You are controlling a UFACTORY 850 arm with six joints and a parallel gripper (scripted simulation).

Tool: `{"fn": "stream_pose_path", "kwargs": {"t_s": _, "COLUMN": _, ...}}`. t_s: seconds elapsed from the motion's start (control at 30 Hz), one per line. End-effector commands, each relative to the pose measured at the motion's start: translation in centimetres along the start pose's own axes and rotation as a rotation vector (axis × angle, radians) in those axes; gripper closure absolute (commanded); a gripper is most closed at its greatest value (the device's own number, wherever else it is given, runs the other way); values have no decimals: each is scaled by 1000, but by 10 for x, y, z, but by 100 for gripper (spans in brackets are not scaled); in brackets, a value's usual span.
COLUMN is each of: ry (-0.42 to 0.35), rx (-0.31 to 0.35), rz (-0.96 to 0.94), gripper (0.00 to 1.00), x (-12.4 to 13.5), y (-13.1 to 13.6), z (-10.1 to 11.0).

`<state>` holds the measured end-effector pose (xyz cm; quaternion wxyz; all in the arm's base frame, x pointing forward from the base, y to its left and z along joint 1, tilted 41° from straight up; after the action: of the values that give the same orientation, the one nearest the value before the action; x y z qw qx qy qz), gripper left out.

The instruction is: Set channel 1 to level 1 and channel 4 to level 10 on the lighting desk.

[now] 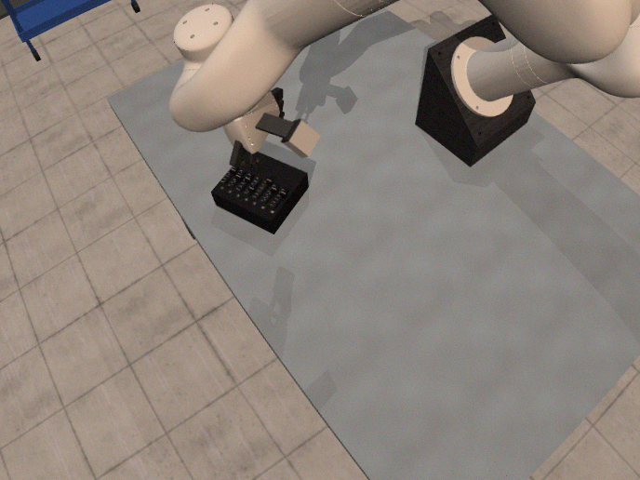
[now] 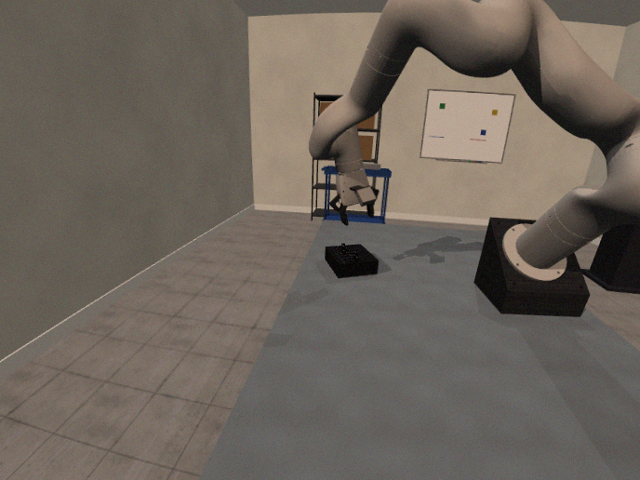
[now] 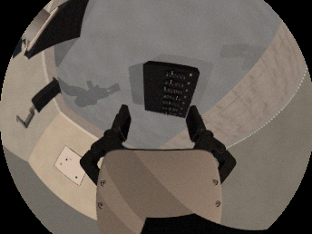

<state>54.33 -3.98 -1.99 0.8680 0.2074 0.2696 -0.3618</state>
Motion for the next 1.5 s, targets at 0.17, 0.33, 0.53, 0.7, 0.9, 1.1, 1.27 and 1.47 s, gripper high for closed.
{"fn": "stream_pose_path", "kwargs": {"t_s": 0.17, "ry": -31, "rx": 219, "rz": -401, "gripper": 0, "x": 43, "y": -15, "z": -6}}
{"fn": "stream_pose_path", "kwargs": {"t_s": 0.33, "ry": -31, "rx": 238, "rz": -437, "gripper": 0, "x": 48, "y": -17, "z": -6}}
{"fn": "stream_pose_path", "kwargs": {"t_s": 0.53, "ry": -31, "rx": 238, "rz": -437, "gripper": 0, "x": 48, "y": -17, "z": -6}}
{"fn": "stream_pose_path", "kwargs": {"t_s": 0.7, "ry": -31, "rx": 238, "rz": -437, "gripper": 0, "x": 48, "y": -17, "z": -6}}
{"fn": "stream_pose_path", "kwargs": {"t_s": 0.9, "ry": -35, "rx": 230, "rz": -387, "gripper": 0, "x": 49, "y": -14, "z": -7}}
{"fn": "stream_pose_path", "kwargs": {"t_s": 1.1, "ry": -55, "rx": 179, "rz": -50, "gripper": 0, "x": 54, "y": 6, "z": -13}}
{"fn": "stream_pose_path", "kwargs": {"t_s": 1.27, "ry": -61, "rx": 140, "rz": 196, "gripper": 0, "x": 57, "y": 21, "z": -19}}
{"fn": "stream_pose_path", "kwargs": {"t_s": 1.47, "ry": -57, "rx": 82, "rz": 528, "gripper": 0, "x": 63, "y": 55, "z": -34}}
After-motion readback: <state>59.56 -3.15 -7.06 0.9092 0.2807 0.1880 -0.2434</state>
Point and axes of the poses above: the point where the finger pads meet when closed, its own z axis back along the fingers, its own y axis across the jaws, x = y × z, the point moved 2 cm from there along z, back along the fingers, and after that the axes turned 9 degrees about z, right-handed, at the moved point
